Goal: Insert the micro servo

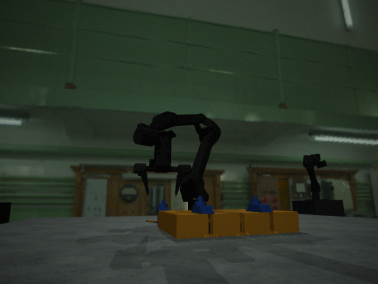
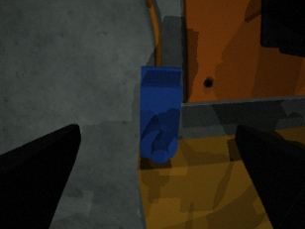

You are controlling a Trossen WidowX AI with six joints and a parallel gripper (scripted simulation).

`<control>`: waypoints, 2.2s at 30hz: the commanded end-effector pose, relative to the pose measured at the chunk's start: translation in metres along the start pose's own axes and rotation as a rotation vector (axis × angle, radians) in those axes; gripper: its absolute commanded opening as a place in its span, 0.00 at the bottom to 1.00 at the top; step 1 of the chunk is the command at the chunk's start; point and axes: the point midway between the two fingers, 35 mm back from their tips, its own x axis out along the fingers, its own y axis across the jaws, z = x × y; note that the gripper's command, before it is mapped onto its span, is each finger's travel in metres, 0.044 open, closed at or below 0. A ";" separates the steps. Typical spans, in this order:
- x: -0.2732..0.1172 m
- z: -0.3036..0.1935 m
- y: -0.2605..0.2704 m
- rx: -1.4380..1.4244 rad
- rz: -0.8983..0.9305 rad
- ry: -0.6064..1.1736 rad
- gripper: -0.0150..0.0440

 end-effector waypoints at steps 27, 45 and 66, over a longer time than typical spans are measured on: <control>0.046 0.002 -0.002 0.013 -0.006 0.001 0.91; 0.042 0.001 -0.002 0.013 -0.005 0.002 0.28; -0.031 0.003 -0.003 0.013 -0.006 0.001 0.25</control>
